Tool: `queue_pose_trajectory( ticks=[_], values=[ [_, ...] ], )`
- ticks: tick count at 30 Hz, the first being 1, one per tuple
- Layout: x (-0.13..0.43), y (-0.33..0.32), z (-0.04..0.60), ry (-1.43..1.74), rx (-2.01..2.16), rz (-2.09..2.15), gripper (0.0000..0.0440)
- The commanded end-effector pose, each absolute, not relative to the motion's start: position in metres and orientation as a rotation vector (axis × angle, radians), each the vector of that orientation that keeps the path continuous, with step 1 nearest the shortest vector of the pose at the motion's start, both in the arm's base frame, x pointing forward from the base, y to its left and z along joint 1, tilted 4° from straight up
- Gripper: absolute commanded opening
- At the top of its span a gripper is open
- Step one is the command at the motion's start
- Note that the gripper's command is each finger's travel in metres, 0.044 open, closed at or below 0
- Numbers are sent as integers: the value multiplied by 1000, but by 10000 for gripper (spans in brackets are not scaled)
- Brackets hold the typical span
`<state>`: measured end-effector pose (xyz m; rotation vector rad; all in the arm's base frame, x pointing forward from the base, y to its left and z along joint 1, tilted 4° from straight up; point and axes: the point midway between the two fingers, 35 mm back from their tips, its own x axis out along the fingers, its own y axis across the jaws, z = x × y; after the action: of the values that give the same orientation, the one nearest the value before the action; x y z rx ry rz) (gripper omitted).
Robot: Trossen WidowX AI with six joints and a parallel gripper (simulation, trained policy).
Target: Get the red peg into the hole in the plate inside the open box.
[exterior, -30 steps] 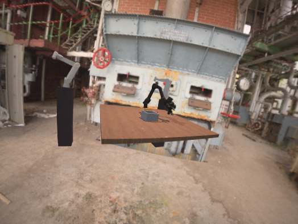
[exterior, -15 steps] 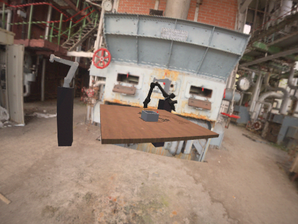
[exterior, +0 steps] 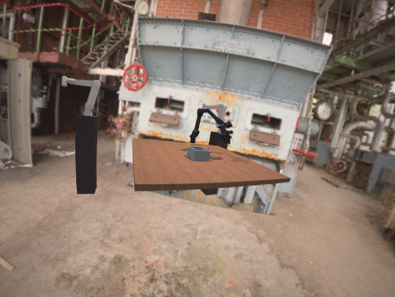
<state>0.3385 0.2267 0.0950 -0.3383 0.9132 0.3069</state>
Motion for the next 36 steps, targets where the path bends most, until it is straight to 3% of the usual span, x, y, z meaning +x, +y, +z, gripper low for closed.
queue_pose_trajectory(
  ticks=[1, 22, 36],
  values=[
    [327, 222, 98, 976, -245, 258, 395],
    [250, 158, 91, 1322, 203, -257, 404],
    [203, 116, 63, 1442, 358, -636, 381]
  ],
)
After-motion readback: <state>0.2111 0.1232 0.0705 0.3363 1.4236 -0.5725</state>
